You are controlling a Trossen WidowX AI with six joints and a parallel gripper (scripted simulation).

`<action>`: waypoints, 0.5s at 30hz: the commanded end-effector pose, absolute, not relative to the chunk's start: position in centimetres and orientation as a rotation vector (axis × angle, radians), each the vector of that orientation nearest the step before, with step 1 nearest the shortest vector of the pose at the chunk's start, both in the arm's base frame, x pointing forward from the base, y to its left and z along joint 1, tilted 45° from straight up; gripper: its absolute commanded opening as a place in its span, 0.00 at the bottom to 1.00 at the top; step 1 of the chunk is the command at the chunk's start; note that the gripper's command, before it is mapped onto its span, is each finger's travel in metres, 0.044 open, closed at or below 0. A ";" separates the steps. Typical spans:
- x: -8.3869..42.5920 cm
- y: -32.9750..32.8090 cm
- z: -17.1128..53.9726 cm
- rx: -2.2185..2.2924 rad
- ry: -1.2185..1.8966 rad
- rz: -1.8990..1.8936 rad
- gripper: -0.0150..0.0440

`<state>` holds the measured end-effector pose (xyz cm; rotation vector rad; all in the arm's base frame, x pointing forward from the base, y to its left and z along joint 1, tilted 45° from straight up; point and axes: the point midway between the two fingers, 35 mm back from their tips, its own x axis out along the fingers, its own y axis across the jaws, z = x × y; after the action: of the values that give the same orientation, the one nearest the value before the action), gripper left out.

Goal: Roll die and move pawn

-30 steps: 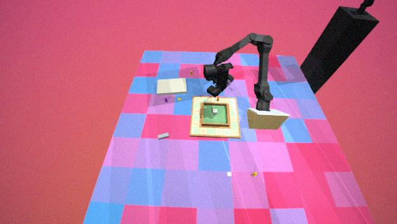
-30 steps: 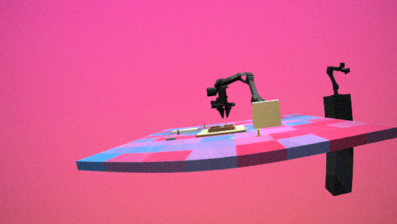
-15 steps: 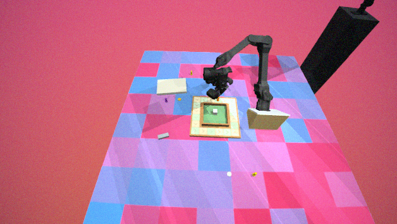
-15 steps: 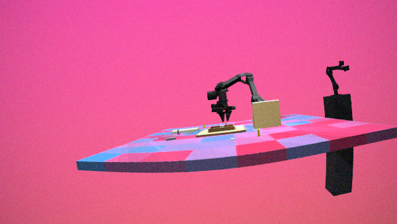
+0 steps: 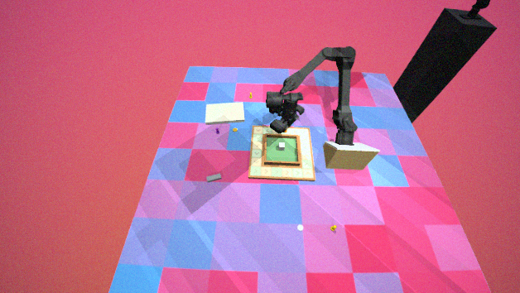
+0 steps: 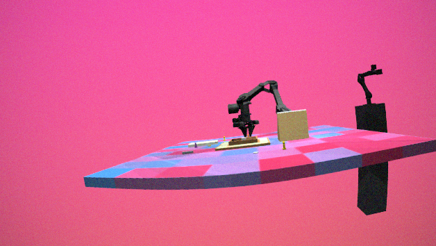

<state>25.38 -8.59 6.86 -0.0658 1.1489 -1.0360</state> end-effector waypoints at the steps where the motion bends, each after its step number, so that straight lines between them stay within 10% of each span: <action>1: 25.2 -9.1 6.4 -0.075 1.151 -1.039 0.59; 15: 25.2 -9.1 6.4 -0.075 1.151 -1.039 0.25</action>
<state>25.21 -9.05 6.41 -0.0682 1.1524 -1.0390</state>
